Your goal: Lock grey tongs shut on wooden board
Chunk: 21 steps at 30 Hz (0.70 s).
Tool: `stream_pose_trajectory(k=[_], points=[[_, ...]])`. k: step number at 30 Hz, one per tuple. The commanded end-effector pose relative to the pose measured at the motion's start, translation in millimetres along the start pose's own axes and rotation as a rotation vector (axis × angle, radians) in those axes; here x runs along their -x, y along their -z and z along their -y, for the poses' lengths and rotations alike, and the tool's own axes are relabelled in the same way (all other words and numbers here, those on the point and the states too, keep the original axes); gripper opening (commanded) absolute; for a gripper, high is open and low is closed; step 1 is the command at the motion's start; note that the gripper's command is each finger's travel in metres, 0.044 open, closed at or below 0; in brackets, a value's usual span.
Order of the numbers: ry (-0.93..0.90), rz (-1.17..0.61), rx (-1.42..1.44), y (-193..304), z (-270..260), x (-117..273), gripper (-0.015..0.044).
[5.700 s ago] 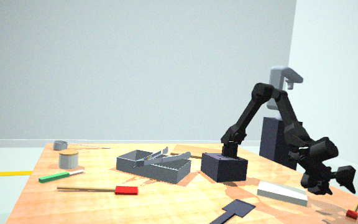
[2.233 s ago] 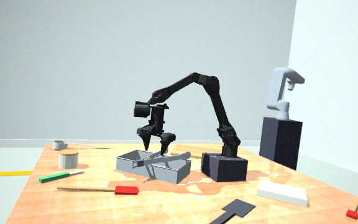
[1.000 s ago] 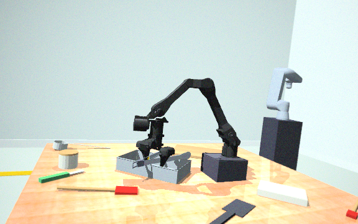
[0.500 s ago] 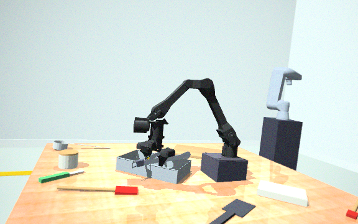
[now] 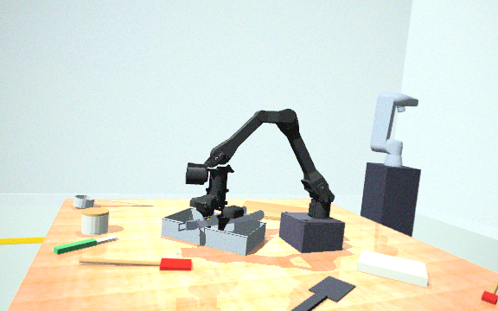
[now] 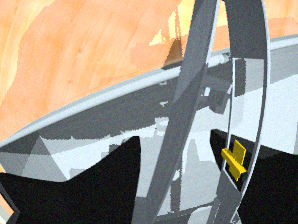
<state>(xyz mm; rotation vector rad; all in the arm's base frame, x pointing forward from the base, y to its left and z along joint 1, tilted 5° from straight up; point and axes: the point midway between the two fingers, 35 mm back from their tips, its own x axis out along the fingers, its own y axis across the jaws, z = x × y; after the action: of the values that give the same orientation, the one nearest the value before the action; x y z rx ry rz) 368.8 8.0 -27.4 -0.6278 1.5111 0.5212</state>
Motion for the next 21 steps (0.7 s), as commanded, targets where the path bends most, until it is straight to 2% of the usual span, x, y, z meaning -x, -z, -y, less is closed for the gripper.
stream_pose_trajectory(k=[1, 21], points=[[0.001, 0.001, -0.001, -0.2, 0.4, 0.7, 0.0195], [0.001, 0.001, -0.001, -0.2, 0.4, 0.7, 0.0062]])
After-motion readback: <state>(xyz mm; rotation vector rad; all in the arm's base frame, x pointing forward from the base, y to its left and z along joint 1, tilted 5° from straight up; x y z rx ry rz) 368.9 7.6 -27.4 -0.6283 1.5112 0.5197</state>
